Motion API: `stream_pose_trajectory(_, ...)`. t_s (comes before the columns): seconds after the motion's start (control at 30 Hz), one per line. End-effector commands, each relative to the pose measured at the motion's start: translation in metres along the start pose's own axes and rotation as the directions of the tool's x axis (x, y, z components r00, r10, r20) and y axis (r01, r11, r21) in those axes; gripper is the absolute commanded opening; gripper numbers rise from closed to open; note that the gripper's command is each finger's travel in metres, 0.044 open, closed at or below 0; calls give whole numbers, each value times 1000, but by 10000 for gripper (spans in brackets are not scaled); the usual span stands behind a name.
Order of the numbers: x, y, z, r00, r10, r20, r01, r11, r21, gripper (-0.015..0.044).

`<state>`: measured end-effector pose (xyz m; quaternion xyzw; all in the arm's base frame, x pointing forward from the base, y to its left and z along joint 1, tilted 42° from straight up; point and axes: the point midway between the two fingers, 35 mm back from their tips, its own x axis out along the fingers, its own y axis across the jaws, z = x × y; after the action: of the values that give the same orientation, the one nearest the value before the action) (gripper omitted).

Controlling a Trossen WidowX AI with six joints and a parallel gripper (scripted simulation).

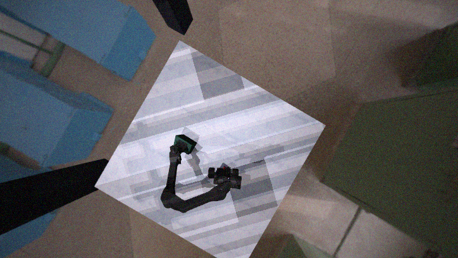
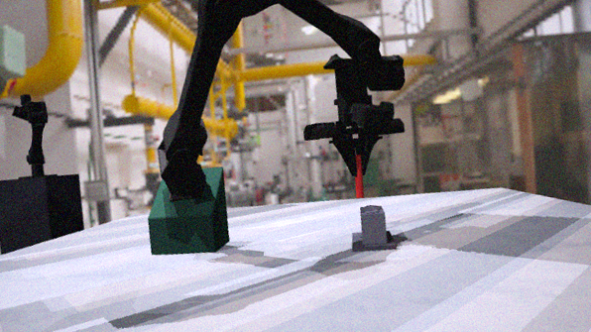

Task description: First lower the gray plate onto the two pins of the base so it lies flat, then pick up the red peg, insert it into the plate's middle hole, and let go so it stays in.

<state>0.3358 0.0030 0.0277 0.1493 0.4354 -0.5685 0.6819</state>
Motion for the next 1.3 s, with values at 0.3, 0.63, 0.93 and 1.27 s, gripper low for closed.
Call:
stream_pose_trajectory(0.3,0,-7,44,1000,-6,17,6,1000,6,0)
stream_pose_trajectory(0.63,0,-11,54,1000,-10,22,10,1000,7,0)
stream_pose_trajectory(0.93,0,-11,54,1000,-10,22,10,1000,7,0)
stream_pose_trajectory(1.27,0,-11,54,1000,-10,21,10,1000,8,0)
